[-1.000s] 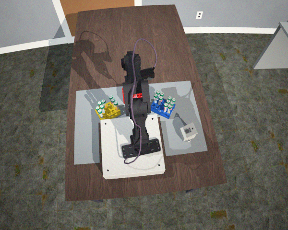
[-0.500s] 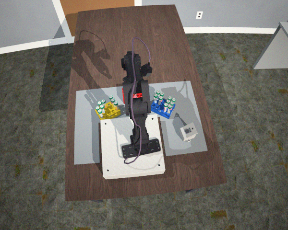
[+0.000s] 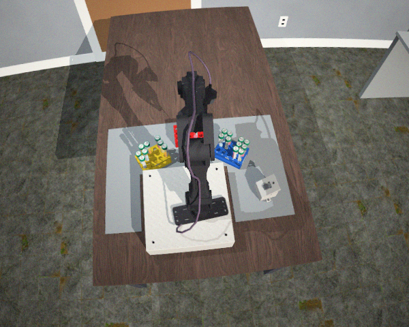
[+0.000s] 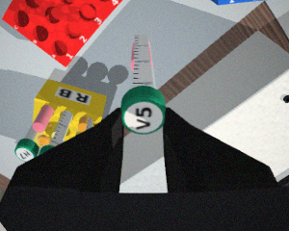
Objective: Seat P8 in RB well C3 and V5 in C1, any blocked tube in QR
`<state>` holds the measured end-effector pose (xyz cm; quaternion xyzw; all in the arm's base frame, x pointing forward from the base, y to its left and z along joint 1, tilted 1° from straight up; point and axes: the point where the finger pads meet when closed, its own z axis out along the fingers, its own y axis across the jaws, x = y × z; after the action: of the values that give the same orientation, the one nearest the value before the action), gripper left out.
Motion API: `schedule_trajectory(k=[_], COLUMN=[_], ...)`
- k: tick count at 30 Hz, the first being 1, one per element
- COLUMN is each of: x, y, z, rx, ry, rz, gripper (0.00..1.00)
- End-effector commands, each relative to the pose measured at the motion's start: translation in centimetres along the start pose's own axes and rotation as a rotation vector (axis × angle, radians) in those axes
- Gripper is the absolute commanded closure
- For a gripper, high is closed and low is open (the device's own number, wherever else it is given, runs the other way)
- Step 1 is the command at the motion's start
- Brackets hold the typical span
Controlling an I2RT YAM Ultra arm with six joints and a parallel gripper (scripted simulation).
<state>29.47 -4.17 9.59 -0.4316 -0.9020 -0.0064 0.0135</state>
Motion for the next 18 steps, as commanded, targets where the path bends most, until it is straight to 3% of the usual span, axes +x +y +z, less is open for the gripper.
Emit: schedule_trajectory(k=[1, 7, 18], x=[-1.6, -3.2, -3.8], y=[-0.4, -1.5, 0.2], z=[-0.5, -0.5, -0.5], rx=[0.003, 0.003, -0.003], ry=[-0.011, -0.011, -0.006], rz=[-0.024, -0.024, -0.038], gripper=[1.00, 1.00, 1.00])
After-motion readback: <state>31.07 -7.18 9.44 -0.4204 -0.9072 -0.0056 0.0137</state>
